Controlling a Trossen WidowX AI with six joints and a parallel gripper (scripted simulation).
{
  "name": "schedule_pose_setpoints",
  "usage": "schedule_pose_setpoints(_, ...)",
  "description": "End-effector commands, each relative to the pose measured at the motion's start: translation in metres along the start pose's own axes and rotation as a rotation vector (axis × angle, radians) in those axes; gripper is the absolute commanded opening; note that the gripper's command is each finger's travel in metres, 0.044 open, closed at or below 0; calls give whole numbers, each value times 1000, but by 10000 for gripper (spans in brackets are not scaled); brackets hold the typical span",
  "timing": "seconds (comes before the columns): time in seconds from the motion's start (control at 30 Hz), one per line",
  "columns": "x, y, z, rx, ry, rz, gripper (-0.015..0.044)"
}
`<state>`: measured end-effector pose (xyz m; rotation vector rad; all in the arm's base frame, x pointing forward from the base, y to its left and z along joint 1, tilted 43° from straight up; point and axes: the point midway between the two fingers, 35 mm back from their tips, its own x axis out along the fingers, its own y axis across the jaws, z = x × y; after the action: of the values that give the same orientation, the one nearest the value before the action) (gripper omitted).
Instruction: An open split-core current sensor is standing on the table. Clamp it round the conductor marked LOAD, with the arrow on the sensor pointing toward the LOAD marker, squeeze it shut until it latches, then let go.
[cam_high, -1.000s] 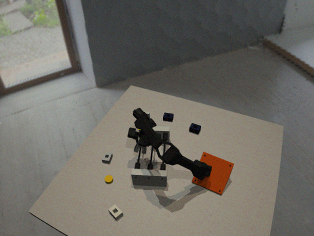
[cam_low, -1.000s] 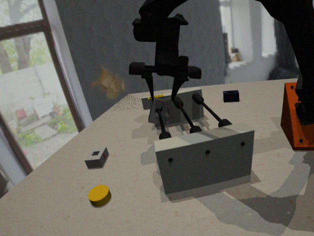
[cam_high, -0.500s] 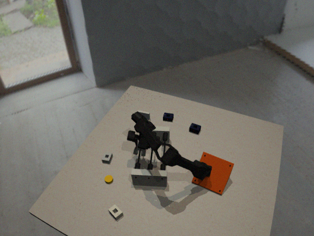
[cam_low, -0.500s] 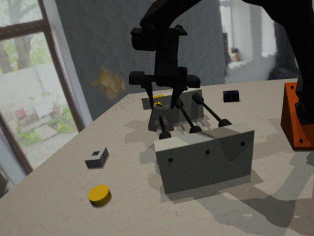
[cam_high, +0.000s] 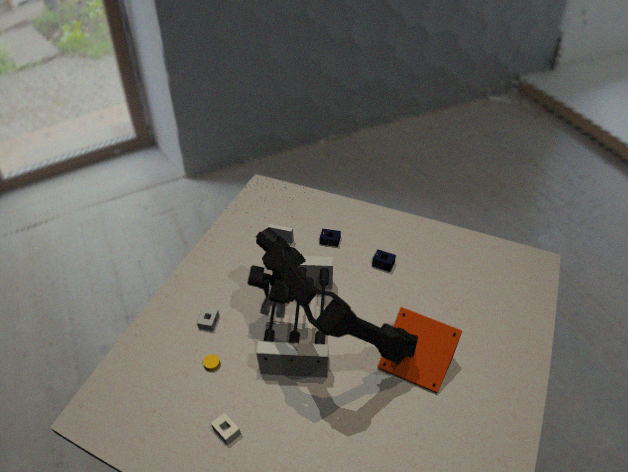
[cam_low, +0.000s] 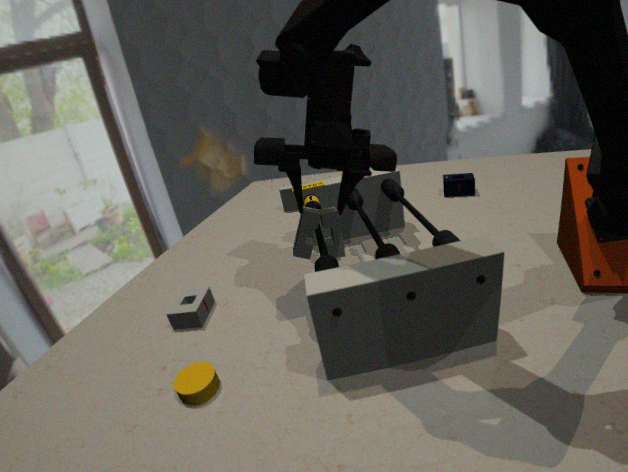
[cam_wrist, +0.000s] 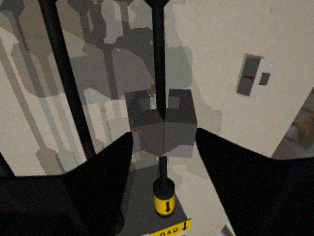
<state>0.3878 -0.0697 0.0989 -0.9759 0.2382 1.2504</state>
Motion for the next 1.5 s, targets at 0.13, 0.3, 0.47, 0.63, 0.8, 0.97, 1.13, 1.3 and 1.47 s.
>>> schedule_pose_setpoints(0.13, 0, 0, 0, -3, 0, 0, 0)
schedule_pose_setpoints(0.3, 0, 0, 0, -3, 0, 0, 0)
schedule_pose_setpoints(0.47, 0, 0, 0, -3, 0, 0, 0)
schedule_pose_setpoints(0.63, 0, 0, 0, -3, 0, 0, 0)
schedule_pose_setpoints(0.8, 0, 0, 0, -3, 0, 0, 0)
schedule_pose_setpoints(0.97, 0, 0, 0, -3, 0, 0, 0)
schedule_pose_setpoints(1.13, 0, -1, 0, -3, 0, 10, 0)
schedule_pose_setpoints(1.3, 2, -5, -1, 0, 1, 57, 0)
schedule_pose_setpoints(1.47, 3, -9, -1, 3, 1, 113, 0)
